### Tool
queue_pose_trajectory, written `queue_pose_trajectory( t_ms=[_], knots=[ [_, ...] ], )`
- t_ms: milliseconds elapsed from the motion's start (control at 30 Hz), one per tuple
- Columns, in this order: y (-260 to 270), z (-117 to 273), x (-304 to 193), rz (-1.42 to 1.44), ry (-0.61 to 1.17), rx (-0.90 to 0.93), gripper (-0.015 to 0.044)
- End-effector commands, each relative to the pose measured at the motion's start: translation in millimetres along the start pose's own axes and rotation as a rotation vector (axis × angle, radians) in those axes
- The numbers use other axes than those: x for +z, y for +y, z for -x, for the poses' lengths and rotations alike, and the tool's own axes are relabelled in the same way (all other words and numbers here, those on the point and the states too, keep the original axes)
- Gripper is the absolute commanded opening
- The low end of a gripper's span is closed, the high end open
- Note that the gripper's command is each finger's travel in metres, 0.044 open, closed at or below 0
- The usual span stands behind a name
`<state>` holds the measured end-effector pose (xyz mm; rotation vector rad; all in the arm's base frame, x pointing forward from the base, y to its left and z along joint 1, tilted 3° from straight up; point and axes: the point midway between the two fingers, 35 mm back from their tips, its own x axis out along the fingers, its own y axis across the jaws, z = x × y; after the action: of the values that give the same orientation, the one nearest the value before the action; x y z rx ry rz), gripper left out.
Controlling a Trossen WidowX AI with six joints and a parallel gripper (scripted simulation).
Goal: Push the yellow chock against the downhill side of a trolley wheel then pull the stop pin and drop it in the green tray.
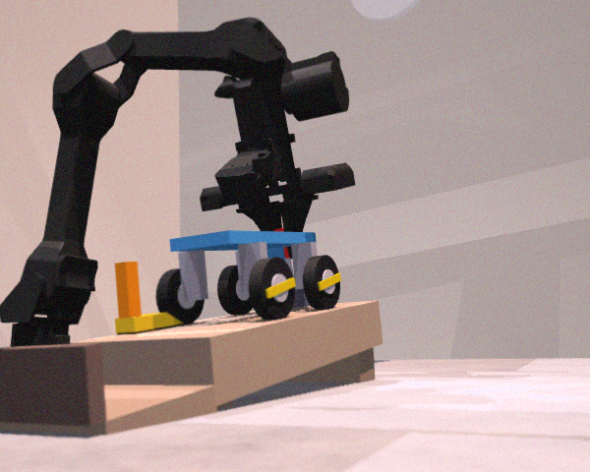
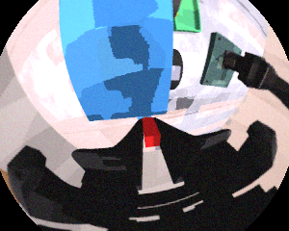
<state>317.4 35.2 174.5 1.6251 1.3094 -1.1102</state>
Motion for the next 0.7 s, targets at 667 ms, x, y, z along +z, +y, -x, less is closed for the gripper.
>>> queue_pose_trajectory(
  t_ms=[667],
  knots=[
    [-0.1, 15.1, -2.0, 0.006, 0.002, 0.007, 0.0]
  ],
)
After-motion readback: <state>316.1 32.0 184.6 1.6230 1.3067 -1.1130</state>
